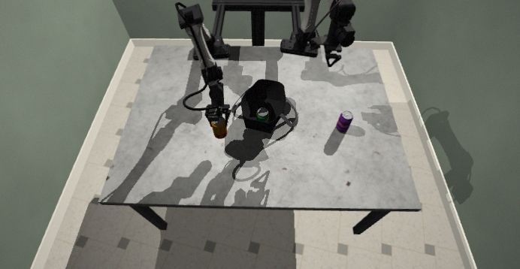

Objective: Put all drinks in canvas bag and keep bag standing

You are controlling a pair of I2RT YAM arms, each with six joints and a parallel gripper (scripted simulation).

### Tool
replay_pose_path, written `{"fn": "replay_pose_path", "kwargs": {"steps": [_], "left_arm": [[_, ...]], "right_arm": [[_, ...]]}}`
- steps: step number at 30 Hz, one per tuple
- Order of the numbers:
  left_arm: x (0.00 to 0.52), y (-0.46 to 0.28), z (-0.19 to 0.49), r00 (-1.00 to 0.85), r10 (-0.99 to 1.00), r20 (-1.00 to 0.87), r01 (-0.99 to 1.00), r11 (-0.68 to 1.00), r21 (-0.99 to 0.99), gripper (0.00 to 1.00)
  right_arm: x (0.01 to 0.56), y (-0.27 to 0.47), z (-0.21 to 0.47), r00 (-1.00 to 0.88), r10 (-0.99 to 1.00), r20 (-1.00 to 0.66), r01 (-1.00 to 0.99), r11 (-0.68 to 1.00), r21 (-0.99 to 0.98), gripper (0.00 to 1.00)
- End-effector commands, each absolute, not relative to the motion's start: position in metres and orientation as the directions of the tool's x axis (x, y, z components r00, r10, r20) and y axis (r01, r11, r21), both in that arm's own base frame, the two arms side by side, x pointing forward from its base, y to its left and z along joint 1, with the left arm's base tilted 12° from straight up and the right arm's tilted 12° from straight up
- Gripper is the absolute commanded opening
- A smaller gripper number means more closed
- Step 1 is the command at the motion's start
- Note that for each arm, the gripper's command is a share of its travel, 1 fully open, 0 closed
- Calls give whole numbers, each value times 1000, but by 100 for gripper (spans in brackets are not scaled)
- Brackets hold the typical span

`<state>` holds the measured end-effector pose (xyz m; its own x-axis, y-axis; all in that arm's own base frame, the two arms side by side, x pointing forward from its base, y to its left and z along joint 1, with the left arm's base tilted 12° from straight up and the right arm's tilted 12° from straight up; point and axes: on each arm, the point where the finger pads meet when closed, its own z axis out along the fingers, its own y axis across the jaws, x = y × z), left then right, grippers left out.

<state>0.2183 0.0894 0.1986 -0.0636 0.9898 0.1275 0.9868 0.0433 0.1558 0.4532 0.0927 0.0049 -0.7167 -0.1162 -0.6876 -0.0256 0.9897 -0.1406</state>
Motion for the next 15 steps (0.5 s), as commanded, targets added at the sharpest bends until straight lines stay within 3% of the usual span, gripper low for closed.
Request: {"fn": "replay_pose_path", "kwargs": {"steps": [1,15], "left_arm": [[220,89,204,-69,990,125,983,46,179,100],[220,89,204,-69,990,125,983,46,179,100]], "right_arm": [[474,105,49,-623,-85,-777,-8,995,-102,70],[466,108,80,-643,-89,-761,-8,994,-110,70]]}}
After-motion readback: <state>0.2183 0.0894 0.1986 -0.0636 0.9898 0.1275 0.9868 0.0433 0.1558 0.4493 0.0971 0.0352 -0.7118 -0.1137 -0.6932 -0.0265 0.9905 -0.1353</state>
